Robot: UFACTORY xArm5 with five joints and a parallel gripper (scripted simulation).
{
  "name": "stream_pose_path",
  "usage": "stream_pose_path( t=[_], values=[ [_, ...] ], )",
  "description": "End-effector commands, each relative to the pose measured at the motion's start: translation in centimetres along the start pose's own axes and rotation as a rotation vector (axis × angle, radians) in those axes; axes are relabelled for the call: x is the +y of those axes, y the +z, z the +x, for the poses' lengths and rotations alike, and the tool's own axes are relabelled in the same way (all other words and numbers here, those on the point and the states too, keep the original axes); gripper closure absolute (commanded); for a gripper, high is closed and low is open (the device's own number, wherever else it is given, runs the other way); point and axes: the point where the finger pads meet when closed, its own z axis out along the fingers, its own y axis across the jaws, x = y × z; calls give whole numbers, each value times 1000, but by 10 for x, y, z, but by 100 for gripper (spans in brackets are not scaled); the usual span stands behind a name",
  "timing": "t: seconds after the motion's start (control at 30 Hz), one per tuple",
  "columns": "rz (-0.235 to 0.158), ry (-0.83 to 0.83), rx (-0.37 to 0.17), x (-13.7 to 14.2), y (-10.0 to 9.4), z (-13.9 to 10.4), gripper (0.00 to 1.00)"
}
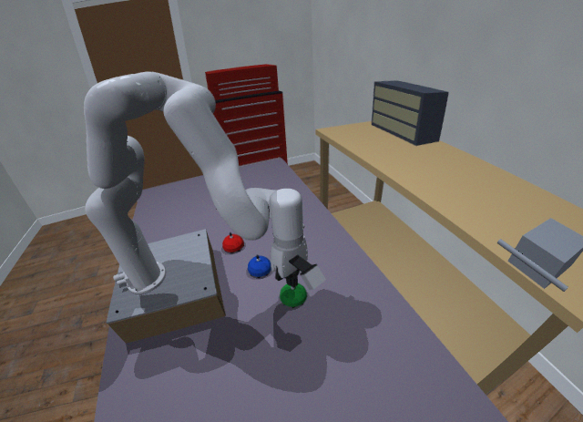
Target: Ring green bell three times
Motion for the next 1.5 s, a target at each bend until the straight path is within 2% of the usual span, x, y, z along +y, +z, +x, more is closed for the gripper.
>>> stream_pose_path(
  t=[0.0,1.47],
  values=[
    [3,0,2,-1,-1,1,100],
    [3,0,2,-1,-7,1,100]
  ],
)
